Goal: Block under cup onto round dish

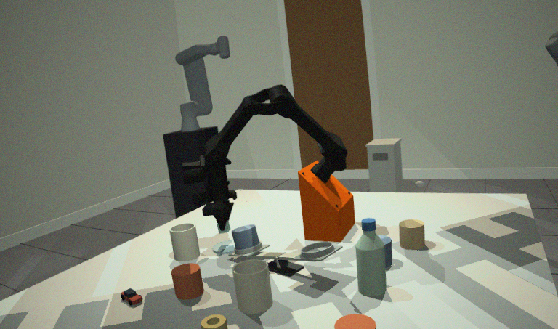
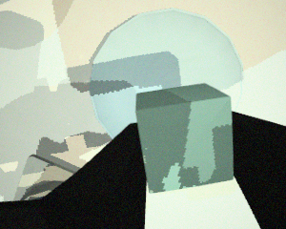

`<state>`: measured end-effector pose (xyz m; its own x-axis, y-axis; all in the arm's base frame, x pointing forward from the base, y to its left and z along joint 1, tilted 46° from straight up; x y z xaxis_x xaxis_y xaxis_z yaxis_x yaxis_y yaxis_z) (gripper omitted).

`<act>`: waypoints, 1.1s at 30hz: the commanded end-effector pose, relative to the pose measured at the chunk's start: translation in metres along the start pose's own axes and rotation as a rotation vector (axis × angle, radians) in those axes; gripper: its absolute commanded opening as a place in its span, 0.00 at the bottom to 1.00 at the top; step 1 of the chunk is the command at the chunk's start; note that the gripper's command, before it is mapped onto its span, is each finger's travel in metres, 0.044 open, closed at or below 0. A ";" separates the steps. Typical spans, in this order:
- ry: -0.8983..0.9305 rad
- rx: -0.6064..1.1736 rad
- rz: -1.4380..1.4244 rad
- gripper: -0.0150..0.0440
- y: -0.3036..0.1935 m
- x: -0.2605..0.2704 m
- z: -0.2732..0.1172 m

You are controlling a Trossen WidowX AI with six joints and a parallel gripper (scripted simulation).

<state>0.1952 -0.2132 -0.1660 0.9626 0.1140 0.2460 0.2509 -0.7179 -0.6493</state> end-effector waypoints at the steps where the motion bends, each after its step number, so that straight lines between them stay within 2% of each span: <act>1: -0.003 0.014 0.006 0.25 -0.002 -0.002 0.023; 24: -0.002 0.017 0.006 0.25 -0.004 -0.002 0.053; 33: -0.005 0.015 0.003 0.65 -0.003 -0.002 0.049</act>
<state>0.1977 -0.1775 -0.1996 0.9642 0.1138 0.2394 0.2476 -0.7085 -0.6609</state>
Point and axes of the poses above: the point midway between the two fingers, 35 mm back from their tips, its own z axis out along the fingers, its own x axis across the jaws, y = z × x, the point moved 10 cm from there along -z, back along the fingers
